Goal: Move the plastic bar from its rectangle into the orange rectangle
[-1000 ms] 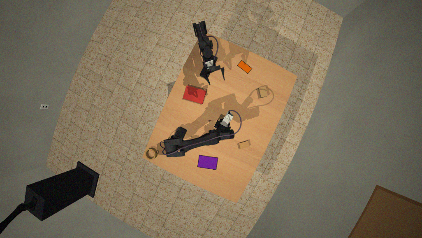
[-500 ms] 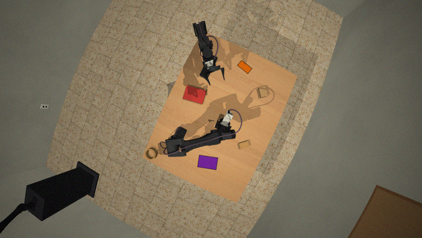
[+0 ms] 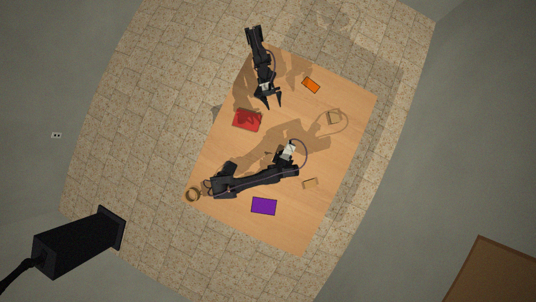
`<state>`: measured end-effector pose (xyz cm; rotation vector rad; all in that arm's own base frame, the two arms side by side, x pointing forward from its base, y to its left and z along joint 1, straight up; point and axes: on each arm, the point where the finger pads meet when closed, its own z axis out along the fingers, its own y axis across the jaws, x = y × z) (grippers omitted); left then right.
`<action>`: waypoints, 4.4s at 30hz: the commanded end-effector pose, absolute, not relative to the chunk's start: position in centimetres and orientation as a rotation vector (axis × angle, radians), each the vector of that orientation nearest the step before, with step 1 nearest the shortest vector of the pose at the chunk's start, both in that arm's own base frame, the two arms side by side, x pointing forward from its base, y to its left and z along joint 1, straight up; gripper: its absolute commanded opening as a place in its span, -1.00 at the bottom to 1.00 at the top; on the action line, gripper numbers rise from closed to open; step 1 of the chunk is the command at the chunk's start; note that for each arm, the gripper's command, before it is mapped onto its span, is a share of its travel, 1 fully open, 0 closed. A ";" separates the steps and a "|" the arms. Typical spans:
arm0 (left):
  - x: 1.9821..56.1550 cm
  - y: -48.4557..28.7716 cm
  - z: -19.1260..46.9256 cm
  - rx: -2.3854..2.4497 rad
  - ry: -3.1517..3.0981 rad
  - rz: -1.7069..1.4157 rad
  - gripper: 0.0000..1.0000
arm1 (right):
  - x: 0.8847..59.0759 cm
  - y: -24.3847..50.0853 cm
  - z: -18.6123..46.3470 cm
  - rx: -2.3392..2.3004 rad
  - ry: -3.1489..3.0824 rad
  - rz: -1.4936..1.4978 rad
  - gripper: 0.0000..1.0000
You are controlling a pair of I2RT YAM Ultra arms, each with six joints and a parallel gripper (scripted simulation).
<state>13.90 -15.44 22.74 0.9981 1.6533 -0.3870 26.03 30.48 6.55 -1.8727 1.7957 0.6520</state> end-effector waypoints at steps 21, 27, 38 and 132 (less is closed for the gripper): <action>24.3 -24.0 19.8 1.627 1.610 -0.573 0.24 | 26.0 31.2 7.5 -1.872 1.759 0.672 -0.51; 27.2 -24.4 16.8 1.663 1.639 -0.665 0.24 | 26.0 31.2 7.5 -1.872 1.759 0.672 -0.51; 30.1 -24.1 12.5 1.658 1.722 -0.767 0.24 | 26.0 31.2 7.5 -1.872 1.759 0.672 -0.51; 30.0 -28.7 10.6 1.664 1.718 -0.772 -1.00 | 26.0 31.2 7.5 -1.872 1.759 0.672 -0.51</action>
